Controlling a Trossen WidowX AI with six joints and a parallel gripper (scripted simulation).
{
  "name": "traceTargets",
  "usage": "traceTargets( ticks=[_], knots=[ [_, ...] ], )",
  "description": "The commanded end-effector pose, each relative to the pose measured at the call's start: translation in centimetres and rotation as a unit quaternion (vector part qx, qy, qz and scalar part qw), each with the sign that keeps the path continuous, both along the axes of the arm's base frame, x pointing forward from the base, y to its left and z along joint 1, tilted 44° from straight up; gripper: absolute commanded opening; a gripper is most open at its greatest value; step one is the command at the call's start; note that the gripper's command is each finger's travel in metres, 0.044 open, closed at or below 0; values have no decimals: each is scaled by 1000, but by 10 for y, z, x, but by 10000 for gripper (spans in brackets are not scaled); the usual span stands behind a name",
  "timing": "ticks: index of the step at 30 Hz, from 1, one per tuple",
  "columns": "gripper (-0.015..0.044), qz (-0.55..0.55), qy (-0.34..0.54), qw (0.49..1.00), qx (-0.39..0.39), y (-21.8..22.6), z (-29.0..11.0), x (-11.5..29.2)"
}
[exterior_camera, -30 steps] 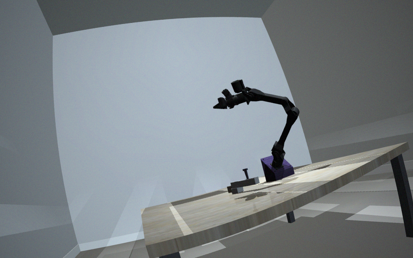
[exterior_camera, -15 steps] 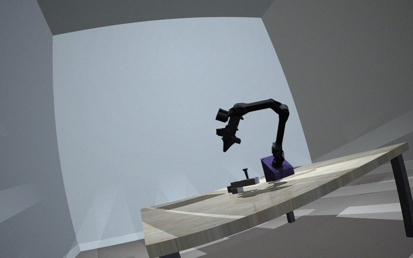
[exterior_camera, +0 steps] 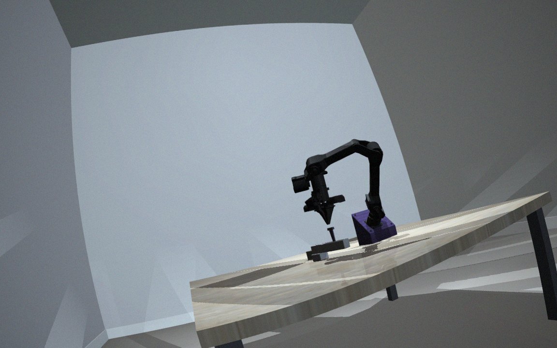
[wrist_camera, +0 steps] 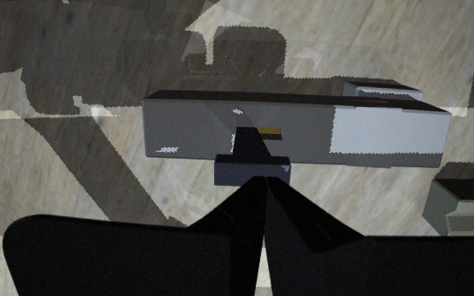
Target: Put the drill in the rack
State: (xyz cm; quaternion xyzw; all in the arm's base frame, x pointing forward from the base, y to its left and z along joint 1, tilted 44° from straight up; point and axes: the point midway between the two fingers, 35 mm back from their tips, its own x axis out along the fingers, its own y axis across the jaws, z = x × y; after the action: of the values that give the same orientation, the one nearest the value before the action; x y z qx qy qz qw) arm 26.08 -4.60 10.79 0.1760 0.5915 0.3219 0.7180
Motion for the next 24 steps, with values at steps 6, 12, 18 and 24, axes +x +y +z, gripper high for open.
traceTargets(
  ticks=[6,12,18,24],
  knots=[
    [0,7,1,1000,9,8,-6,-1],
    [0,7,1,1000,10,15,-10,-2],
    [0,7,1,1000,10,15,-11,-1],
    [0,7,1,1000,10,16,-13,1]
  ],
)
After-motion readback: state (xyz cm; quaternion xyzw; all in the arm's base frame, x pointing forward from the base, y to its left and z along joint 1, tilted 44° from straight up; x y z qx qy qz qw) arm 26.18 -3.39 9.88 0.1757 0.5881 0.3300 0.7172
